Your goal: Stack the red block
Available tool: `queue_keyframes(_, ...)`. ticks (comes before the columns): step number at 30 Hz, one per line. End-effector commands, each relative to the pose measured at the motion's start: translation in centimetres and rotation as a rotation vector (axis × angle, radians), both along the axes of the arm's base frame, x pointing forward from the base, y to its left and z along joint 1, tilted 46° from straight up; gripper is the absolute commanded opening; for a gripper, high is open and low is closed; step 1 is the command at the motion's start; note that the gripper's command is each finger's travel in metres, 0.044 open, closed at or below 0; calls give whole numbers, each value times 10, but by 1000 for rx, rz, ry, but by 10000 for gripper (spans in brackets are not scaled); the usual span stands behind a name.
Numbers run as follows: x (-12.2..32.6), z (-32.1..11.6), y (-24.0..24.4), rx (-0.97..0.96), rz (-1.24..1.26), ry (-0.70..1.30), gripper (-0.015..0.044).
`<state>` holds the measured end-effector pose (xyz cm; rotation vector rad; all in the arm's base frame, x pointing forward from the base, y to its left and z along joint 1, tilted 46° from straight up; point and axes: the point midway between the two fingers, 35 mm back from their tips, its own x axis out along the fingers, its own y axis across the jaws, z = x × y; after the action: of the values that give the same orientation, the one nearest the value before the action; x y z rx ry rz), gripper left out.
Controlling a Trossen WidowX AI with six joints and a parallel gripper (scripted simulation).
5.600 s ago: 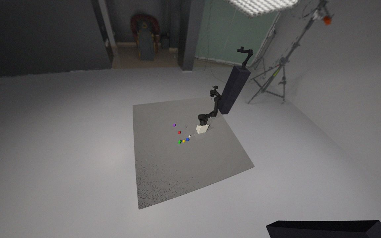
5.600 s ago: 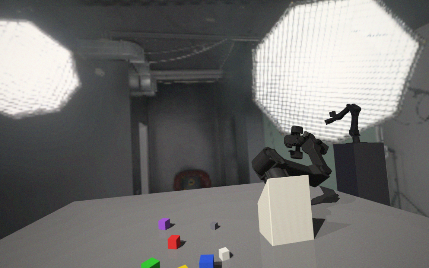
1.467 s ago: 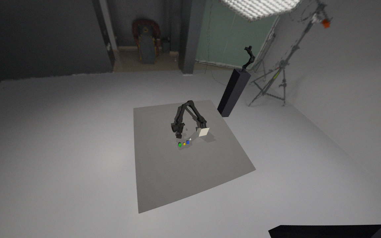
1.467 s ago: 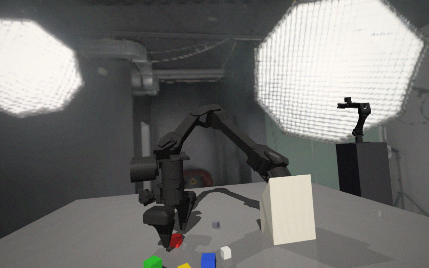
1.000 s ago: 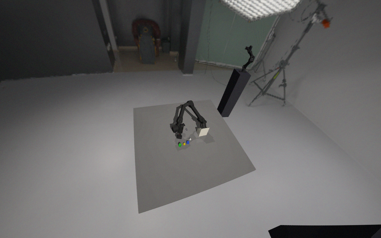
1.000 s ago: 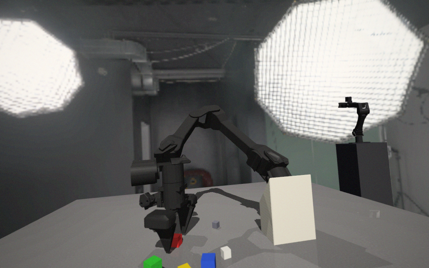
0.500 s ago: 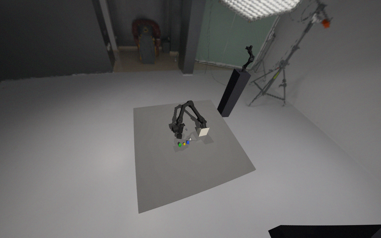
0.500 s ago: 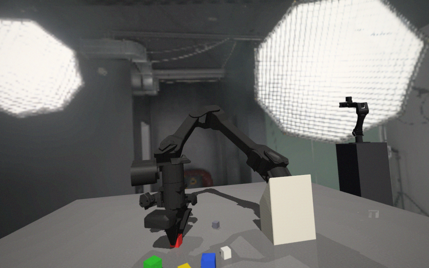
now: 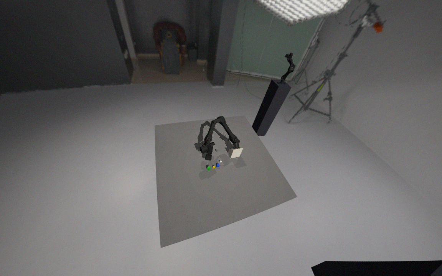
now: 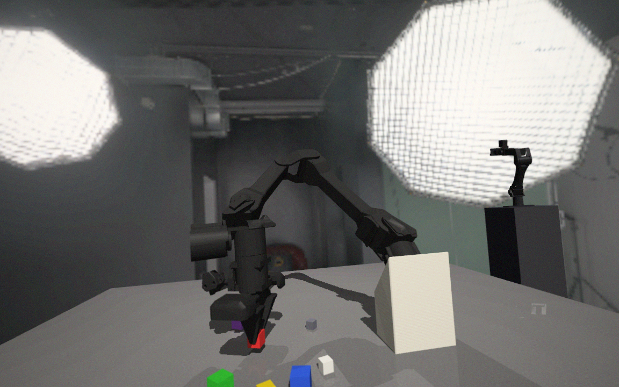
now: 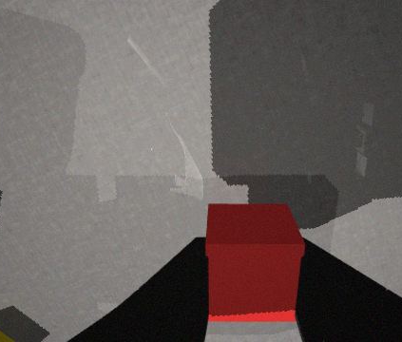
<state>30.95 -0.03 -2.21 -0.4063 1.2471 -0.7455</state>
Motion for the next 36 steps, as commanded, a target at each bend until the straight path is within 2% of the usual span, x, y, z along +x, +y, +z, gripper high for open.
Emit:
queue_keyframes(1, 1, 13, 13, 8, 3, -16, 0)
queue_keyframes(19, -11, 71, 71, 10, 4, -15, 0)
queue_keyframes(27, -10, 69, 75, 10, 4, -15, 0)
queue_keyframes(36, 1, 43, 108, 16, 5, -15, 0)
